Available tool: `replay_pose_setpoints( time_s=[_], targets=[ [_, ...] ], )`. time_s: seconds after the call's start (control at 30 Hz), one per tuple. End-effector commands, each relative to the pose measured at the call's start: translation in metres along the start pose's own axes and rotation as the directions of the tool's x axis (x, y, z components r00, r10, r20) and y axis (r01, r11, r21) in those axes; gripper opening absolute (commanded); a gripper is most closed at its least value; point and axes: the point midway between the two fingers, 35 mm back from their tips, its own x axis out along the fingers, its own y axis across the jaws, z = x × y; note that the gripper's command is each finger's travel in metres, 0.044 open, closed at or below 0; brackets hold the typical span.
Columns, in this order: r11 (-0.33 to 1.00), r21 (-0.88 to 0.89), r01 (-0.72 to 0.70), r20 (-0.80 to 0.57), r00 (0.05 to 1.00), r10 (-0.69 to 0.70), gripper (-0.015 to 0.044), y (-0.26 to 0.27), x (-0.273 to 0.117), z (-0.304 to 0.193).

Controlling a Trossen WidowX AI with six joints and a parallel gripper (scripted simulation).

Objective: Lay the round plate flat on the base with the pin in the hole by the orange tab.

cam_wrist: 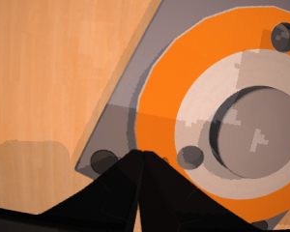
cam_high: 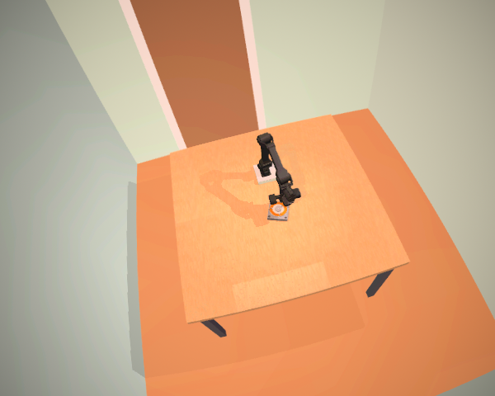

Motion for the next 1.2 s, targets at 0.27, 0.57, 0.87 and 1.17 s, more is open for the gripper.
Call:
replay_pose_setpoints(
  time_s=[0.27, 0.57, 0.87, 1.17],
  targets=[
    [1.000, -0.001, 0.002, -0.027, 1.000, -0.002, 0.0000, -0.0027, 0.0027, -0.0108],
    [1.000, -0.001, 0.002, -0.027, 1.000, -0.002, 0.0000, -0.0042, 0.0027, -0.0135],
    [1.000, -0.001, 0.002, -0.027, 1.000, -0.002, 0.0000, -0.0067, 0.0026, -0.0158],
    [1.000, -0.001, 0.002, -0.027, 1.000, -0.002, 0.0000, -0.0089, 0.0026, -0.0184]
  ],
)
